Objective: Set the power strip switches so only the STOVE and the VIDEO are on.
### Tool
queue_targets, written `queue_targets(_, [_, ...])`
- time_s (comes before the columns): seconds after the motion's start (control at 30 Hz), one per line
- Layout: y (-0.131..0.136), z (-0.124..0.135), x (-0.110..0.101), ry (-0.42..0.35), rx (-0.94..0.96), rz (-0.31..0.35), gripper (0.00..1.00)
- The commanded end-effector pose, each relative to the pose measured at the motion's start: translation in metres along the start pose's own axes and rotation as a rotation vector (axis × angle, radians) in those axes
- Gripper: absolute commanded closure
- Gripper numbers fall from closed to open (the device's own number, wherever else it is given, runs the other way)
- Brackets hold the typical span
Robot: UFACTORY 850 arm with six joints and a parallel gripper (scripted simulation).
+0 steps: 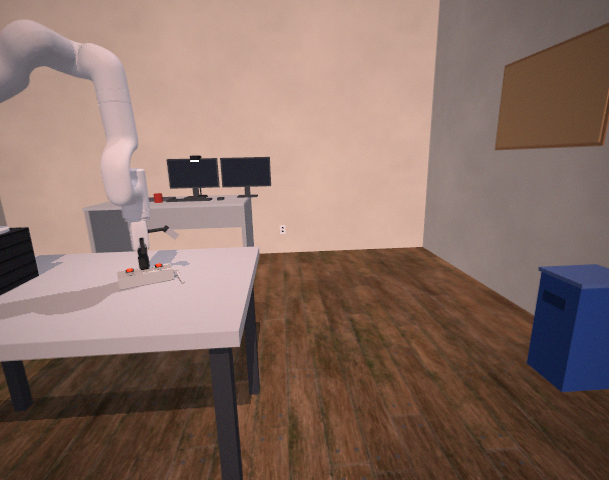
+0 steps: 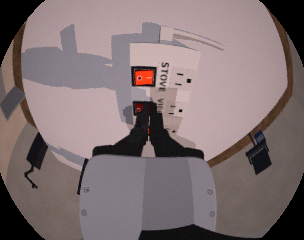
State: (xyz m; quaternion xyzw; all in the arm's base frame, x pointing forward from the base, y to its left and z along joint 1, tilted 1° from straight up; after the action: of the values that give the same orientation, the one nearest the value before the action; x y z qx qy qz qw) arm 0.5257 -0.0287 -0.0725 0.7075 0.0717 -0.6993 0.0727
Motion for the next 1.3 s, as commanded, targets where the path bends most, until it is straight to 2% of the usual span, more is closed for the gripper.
queue_targets(0.0, [0.0, -0.001, 0.001, 0.002, 0.0, 0.0, 1.0])
queue_targets(1.0, [0.0, -0.001, 0.002, 0.002, 0.0, 0.0, 1.0])
queue_targets(1.27, [0.0, -0.001, -0.016, 0.002, 0.0, 0.0, 1.0])
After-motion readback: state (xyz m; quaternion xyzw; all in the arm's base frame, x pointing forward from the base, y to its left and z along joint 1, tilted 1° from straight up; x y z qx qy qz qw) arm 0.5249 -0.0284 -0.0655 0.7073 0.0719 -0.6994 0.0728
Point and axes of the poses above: the point where the finger pads meet when closed, its own x axis out along the fingers, its own y axis across the jaws, z = x × y, the point moved 4 cm from there along -x, back along the fingers, and after that the axes turned 12 degrees about x, right-handed, at the moved point
